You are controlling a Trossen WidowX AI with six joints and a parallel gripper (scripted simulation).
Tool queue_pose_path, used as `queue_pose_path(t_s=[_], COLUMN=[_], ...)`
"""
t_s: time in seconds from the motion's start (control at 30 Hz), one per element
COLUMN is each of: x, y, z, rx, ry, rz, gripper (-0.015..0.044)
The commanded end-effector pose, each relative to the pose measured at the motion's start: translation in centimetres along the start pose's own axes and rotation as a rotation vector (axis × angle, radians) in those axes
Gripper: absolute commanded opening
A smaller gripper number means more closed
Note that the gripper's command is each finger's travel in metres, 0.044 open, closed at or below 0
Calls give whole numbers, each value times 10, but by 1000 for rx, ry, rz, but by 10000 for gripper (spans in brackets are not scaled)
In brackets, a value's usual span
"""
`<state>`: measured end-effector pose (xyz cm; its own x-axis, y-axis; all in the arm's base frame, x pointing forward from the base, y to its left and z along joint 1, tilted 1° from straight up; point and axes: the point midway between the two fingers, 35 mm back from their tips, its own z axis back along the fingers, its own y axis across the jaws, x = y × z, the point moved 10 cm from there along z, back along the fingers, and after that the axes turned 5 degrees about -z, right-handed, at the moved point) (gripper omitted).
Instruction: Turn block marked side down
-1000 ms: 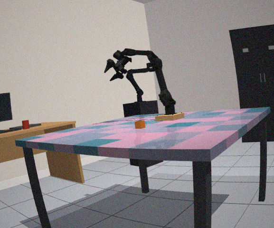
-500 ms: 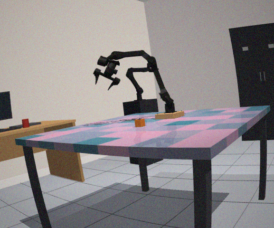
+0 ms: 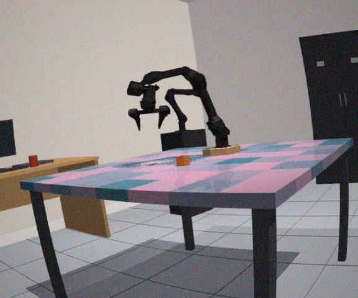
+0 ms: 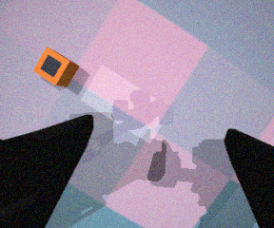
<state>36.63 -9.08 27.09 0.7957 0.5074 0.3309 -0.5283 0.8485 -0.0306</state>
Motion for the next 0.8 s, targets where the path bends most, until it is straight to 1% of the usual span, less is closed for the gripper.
queue_pose_path(t_s=[0.0, 0.27, 0.43, 0.63, 0.77], x=[34, 63, 62, 62, 52], y=[52, 138, 149, 149, 149], z=[-37, -75, -76, -78, -108], rx=[24, -50, -56, -56, -56], ry=[138, 304, 311, 311, 311], rz=[-208, -468, -479, -479, -479], gripper=[440, 440, 440, 440, 440])
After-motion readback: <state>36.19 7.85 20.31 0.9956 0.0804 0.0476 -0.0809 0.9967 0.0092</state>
